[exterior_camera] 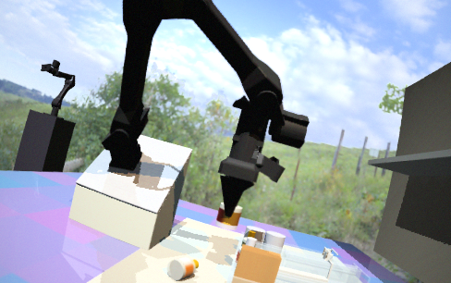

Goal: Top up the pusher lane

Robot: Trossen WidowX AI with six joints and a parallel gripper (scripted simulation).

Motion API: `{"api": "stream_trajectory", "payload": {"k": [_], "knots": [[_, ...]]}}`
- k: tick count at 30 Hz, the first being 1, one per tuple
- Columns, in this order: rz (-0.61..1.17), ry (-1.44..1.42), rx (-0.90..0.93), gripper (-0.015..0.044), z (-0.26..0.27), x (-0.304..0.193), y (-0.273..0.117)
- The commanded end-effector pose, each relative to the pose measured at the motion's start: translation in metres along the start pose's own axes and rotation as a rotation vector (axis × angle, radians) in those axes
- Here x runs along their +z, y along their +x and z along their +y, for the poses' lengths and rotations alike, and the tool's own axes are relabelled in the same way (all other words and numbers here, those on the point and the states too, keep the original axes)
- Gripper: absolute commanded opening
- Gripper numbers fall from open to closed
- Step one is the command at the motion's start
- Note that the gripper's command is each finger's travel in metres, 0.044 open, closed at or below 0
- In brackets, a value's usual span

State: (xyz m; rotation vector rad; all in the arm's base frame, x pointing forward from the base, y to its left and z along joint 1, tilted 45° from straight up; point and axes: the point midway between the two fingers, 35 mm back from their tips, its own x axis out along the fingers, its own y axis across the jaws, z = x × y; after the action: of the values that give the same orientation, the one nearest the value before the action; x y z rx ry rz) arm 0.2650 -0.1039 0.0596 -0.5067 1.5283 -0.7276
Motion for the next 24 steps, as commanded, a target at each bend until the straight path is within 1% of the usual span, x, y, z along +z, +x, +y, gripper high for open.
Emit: {"api": "stream_trajectory", "payload": {"k": [1,18,24], "knots": [[0.001,0.009,0.007,0.0000,0.000,0.000,-0.005],[0.001,0.034,0.008,0.0000,0.070,0.012,0.045],[0.001,0.035,0.008,0.0000,0.073,0.012,0.051]]}}
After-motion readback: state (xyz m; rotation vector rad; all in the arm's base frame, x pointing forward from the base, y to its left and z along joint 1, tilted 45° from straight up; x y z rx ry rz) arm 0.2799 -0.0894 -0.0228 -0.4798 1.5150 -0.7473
